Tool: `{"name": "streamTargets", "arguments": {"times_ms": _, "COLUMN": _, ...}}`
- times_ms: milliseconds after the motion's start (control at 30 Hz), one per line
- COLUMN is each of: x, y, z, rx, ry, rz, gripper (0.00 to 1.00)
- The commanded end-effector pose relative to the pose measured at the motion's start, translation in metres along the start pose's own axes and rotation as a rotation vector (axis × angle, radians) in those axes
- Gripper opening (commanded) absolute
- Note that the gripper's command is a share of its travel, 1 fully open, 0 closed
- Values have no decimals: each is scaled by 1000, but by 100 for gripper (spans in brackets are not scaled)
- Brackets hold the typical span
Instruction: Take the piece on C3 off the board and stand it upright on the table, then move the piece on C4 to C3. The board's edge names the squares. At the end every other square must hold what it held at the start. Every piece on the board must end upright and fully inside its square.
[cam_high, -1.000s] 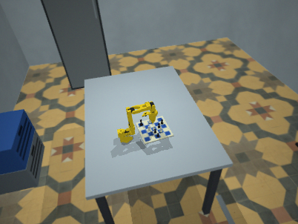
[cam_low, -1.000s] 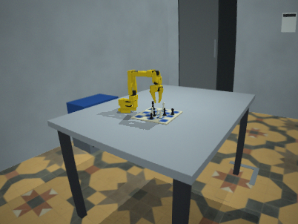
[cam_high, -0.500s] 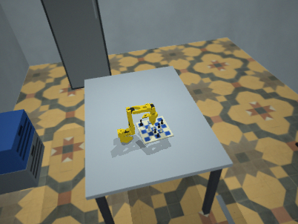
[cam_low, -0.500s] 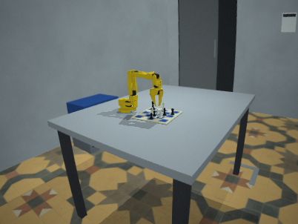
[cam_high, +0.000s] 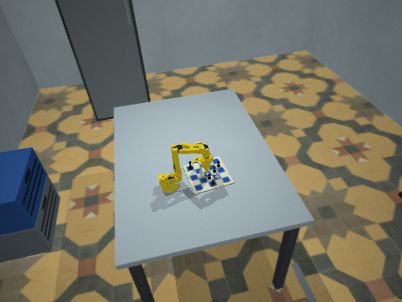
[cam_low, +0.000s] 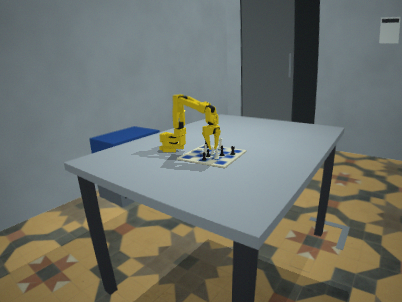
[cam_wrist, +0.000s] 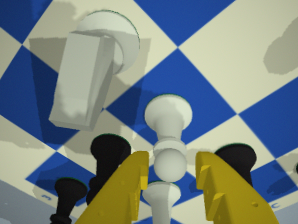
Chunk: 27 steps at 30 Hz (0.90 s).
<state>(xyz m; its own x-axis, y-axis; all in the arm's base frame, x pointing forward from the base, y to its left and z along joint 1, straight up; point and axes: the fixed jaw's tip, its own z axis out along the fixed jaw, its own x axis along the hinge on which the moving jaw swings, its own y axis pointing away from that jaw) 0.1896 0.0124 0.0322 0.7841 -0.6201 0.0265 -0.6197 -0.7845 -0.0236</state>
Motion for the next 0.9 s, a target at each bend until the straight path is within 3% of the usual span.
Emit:
{"name": "streamTargets", "arguments": {"times_ms": 0, "x": -3, "y": 0, "z": 8, "rx": -8, "ry": -10, "rz": -7, "gripper": 9}}
{"name": "streamTargets", "arguments": {"times_ms": 867, "x": -6, "y": 3, "z": 18, "rx": -8, "ry": -11, "rz": -7, "gripper": 9}}
